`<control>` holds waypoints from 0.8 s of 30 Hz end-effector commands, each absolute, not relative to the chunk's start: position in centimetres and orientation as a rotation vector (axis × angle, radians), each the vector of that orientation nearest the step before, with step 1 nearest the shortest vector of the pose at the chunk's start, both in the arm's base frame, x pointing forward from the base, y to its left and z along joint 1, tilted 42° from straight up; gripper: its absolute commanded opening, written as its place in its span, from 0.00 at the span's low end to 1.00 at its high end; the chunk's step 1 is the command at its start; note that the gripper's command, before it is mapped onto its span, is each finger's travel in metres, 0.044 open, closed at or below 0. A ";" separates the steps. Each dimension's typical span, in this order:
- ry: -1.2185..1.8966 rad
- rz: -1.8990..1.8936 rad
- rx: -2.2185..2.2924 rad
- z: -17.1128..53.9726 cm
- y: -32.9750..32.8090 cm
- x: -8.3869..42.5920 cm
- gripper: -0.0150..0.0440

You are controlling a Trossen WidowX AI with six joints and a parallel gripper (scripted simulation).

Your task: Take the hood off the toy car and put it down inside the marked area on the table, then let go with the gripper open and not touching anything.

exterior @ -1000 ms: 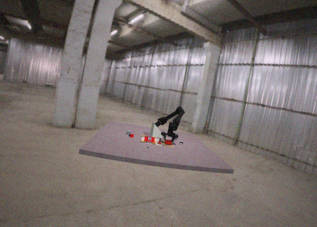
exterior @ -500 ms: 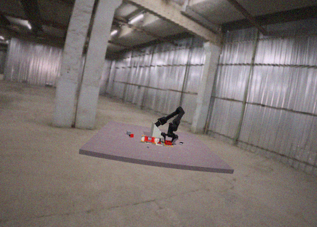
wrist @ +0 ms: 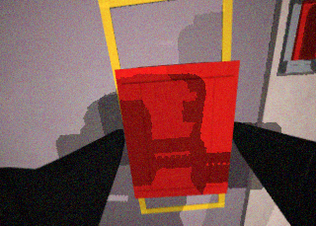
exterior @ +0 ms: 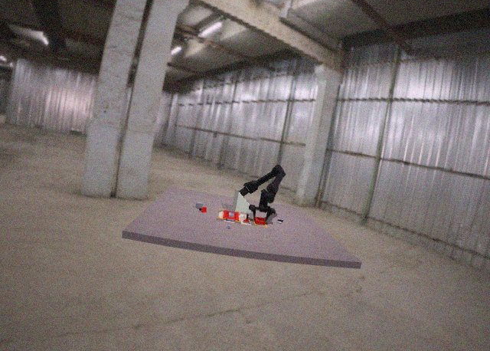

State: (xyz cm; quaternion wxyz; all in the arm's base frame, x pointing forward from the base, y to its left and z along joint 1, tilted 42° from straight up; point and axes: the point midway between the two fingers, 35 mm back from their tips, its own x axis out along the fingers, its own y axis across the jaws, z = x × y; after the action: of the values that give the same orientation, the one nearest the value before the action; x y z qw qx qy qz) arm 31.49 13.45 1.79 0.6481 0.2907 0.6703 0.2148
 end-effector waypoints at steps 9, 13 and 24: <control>1.528 0.495 0.663 7.0 8.6 31.5 1.00; 1.528 0.495 0.663 7.0 8.6 31.5 1.00; 1.528 0.495 0.663 7.0 8.6 31.5 1.00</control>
State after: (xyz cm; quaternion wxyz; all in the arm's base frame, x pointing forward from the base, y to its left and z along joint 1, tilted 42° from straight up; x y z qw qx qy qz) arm 31.46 8.55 6.81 0.6448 0.2914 0.6737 0.2134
